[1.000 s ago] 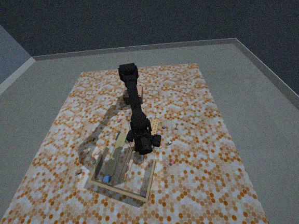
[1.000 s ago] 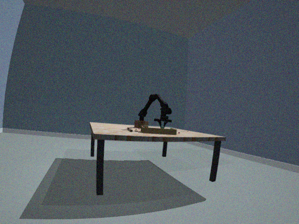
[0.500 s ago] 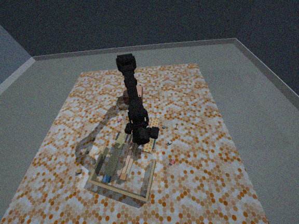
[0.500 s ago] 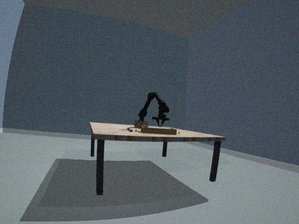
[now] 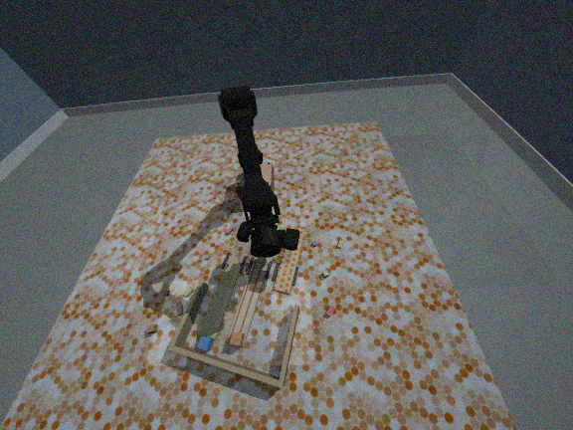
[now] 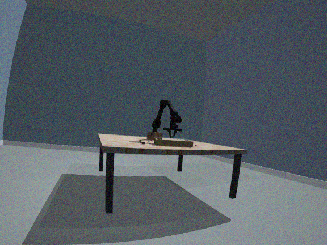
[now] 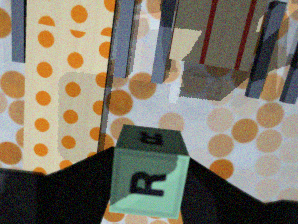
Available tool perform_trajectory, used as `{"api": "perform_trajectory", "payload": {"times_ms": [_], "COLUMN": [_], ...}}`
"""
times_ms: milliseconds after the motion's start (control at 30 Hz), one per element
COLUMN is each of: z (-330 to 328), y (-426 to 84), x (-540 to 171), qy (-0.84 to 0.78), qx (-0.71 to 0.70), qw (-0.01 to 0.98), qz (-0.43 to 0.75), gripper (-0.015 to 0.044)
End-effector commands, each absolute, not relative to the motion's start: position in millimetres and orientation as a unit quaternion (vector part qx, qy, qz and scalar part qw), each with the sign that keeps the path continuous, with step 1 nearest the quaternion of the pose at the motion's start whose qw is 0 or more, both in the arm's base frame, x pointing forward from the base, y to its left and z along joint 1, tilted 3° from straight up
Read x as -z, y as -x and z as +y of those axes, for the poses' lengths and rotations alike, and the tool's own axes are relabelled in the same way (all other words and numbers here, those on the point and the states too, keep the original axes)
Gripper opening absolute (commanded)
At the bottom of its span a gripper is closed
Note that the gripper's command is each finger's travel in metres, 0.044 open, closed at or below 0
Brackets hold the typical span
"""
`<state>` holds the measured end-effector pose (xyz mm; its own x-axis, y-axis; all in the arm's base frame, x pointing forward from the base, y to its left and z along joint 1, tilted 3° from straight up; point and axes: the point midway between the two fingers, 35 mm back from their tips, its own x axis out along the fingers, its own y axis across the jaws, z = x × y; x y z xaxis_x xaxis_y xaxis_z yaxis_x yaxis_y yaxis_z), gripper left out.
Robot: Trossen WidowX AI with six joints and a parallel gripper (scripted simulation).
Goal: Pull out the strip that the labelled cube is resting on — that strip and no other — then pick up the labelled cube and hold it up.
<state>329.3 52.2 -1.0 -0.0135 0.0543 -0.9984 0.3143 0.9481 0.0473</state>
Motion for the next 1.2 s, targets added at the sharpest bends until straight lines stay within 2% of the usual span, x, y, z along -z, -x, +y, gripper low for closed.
{"api": "perform_trajectory", "payload": {"times_ms": [0,233,467,1167], "z": [49.9,47.3,45.5,45.5], "y": [-317.6,-301.0,-301.5,-301.5], "x": [0.2,0.8,-34.2,-34.2], "qy": [-0.128,-0.128,-0.128,-0.128], "qx": [0.093,0.093,0.093,0.093], "qw": [0.693,0.692,0.692,0.692], "qz": [0.704,0.704,0.704,0.704], "gripper": [0.0000,0.0000,0.0000,0.0000]}}
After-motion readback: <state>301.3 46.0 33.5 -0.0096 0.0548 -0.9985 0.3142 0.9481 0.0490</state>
